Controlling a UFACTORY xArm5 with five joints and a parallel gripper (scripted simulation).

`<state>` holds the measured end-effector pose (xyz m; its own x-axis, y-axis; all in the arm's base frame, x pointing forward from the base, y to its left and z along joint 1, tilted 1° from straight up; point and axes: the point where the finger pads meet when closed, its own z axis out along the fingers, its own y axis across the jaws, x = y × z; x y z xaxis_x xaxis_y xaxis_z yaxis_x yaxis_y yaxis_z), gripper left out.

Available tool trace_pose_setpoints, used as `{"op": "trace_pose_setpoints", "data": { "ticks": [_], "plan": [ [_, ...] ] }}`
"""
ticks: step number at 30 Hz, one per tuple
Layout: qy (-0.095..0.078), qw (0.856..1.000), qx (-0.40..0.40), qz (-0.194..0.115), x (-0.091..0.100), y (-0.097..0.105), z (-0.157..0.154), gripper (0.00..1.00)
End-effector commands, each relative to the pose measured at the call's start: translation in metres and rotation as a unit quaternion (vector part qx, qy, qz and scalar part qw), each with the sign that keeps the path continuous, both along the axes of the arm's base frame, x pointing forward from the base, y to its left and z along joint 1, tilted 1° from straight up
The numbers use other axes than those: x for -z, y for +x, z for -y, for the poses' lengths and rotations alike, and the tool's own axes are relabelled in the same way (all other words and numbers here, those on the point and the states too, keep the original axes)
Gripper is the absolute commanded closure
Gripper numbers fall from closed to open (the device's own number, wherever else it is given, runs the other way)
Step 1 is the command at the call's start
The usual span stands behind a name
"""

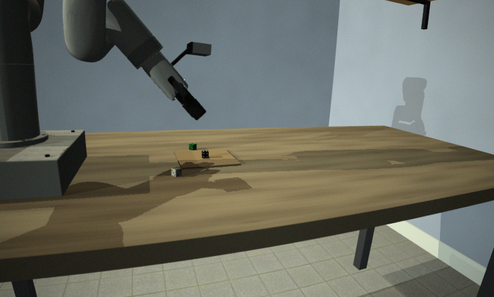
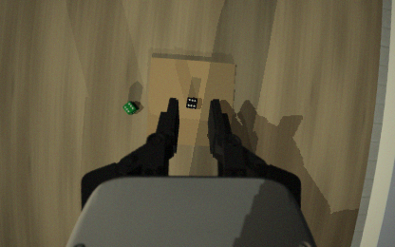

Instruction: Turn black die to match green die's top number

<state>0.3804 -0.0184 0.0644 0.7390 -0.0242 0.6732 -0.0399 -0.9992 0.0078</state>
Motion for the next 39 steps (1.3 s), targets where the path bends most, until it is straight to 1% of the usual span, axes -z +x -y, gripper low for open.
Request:
{"op": "trace_pose_setpoints", "data": {
  "ticks": [1,2,6,7,8,9,10,13,15,19,20,21,23,24,27,29,31,34,38,39],
  "plan": [
    [0.004,0.996,0.000,-0.086,-0.004,0.010,0.001,0.69],
    [0.005,0.996,0.001,-0.090,-0.005,0.010,0.001,0.69],
    [0.008,0.992,0.003,-0.126,-0.007,0.015,0.001,0.69],
    [0.009,0.992,0.003,-0.126,-0.008,0.016,0.001,0.69],
    [0.010,0.990,0.005,-0.143,-0.009,0.017,0.001,0.69],
    [0.010,0.989,0.005,-0.145,-0.010,0.018,0.001,0.69],
    [0.011,0.987,0.005,-0.161,-0.010,0.020,0.001,0.69],
    [0.011,0.986,0.005,-0.165,-0.010,0.020,0.001,0.69],
    [0.013,0.979,0.005,-0.203,-0.012,0.024,0.001,0.69],
    [0.014,0.971,0.004,-0.239,-0.015,0.028,0.001,0.69],
    [0.014,0.967,0.003,-0.253,-0.016,0.030,0.001,0.69],
    [0.014,0.967,0.003,-0.256,-0.016,0.030,0.001,0.69],
    [0.014,0.959,0.001,-0.283,-0.019,0.033,0.001,0.69],
    [0.014,0.958,0.001,-0.286,-0.019,0.033,0.001,0.69],
    [0.016,0.947,0.001,-0.321,-0.021,0.038,0.000,0.69],
    [0.016,0.947,0.001,-0.321,-0.021,0.038,0.000,0.69],
    [0.017,0.942,0.001,-0.336,-0.022,0.039,-0.001,0.69],
    [0.018,0.937,0.001,-0.348,-0.023,0.041,-0.001,0.69],
    [0.018,0.936,0.001,-0.352,-0.024,0.041,-0.001,0.69],
    [0.018,0.936,0.001,-0.352,-0.024,0.041,-0.001,0.00]
  ]
}}
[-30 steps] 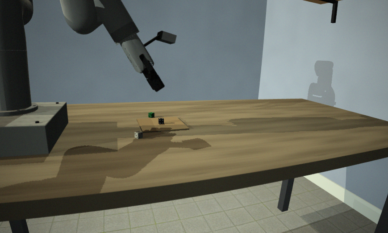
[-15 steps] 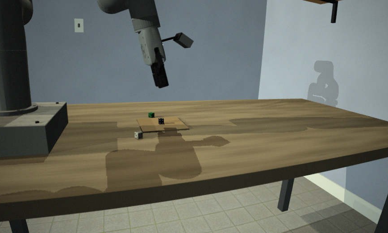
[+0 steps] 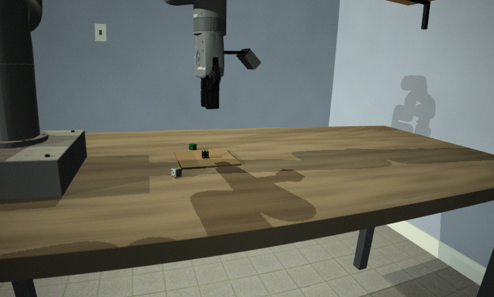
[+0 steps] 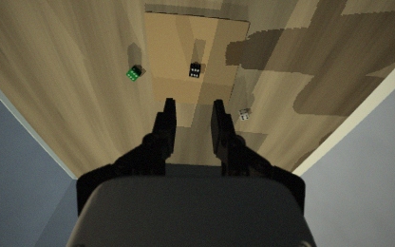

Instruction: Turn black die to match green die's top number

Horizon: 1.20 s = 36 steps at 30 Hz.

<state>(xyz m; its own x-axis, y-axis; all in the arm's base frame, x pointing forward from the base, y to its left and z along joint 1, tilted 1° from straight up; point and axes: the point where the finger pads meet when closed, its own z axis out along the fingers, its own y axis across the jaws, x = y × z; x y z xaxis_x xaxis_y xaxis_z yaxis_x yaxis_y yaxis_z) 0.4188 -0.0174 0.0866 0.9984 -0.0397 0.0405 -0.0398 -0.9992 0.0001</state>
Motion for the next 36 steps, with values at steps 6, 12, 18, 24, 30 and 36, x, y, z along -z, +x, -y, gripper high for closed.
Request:
{"op": "trace_pose_setpoints", "data": {
  "ticks": [6,12,18,24,30,36],
  "plan": [
    [0.000,1.000,0.000,-0.011,-0.001,0.002,0.000,0.00],
    [0.000,1.000,0.000,-0.011,-0.001,0.002,0.000,0.00],
    [0.000,1.000,0.000,-0.011,-0.007,0.002,0.000,0.00],
    [0.000,1.000,0.000,-0.011,-0.017,0.002,0.000,0.00],
    [0.000,1.000,0.000,-0.011,-0.036,0.002,0.000,0.00],
    [0.000,1.000,0.000,-0.011,-0.049,0.001,0.000,0.00]
  ]
}}
